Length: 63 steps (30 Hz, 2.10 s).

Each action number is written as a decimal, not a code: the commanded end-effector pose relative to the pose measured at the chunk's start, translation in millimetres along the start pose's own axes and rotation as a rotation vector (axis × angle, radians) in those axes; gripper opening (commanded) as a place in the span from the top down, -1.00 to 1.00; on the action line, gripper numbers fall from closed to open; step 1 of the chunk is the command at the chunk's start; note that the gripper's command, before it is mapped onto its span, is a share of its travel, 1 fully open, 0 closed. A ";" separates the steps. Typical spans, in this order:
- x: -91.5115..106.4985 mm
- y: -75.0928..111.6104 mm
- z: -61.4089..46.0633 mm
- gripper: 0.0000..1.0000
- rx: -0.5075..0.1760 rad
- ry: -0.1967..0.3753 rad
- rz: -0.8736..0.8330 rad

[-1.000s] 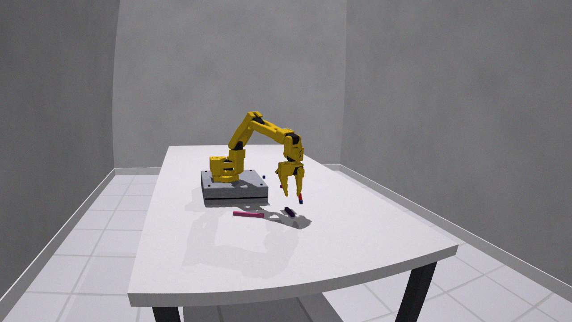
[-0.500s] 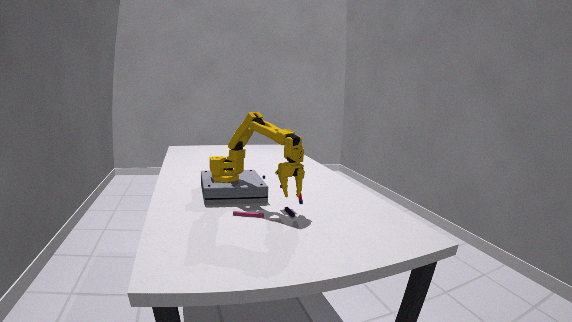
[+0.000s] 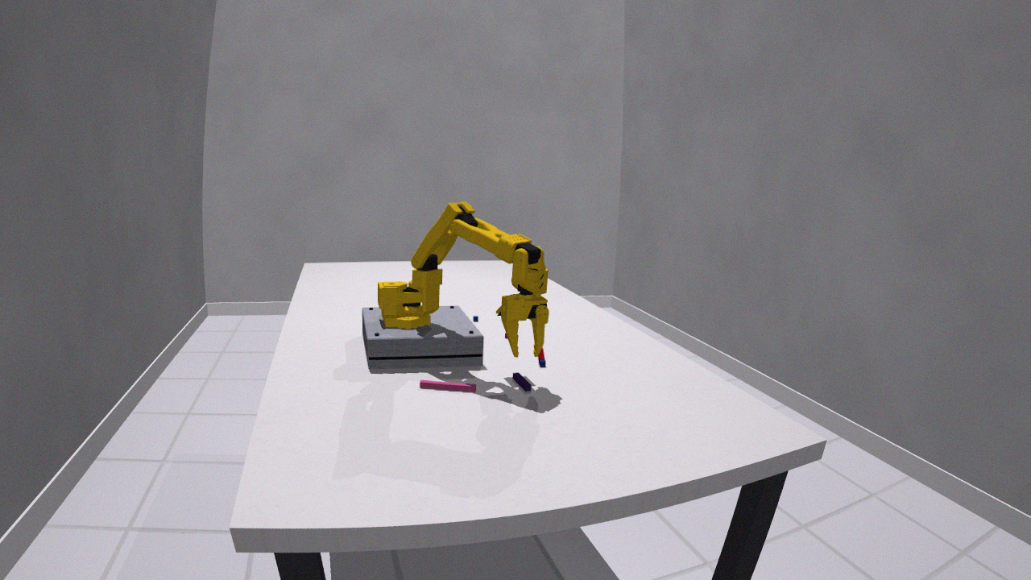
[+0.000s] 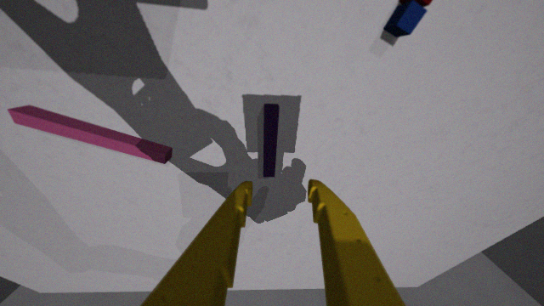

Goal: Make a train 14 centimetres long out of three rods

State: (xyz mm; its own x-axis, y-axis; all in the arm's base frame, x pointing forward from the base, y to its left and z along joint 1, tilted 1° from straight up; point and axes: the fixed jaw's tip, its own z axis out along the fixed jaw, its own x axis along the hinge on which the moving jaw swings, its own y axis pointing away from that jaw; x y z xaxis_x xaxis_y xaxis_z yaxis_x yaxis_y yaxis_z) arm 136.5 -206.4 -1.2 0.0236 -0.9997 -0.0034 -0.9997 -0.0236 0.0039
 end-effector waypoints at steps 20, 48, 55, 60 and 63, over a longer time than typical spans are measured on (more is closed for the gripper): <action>1.5 1.7 38.9 0.63 -0.002 -0.006 0.001; -2.5 4.4 52.9 0.63 -0.009 -0.017 0.001; -2.5 4.4 52.9 0.63 -0.009 -0.017 0.001; -2.5 4.4 52.9 0.63 -0.009 -0.017 0.001; -2.5 4.4 52.9 0.64 -0.009 -0.017 0.001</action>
State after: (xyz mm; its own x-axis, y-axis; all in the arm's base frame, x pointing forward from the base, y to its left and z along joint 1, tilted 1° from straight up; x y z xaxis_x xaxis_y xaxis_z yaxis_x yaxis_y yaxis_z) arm 137.0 -207.1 -48.2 0.0249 -0.9997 0.0026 -0.9997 -0.0249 -0.0003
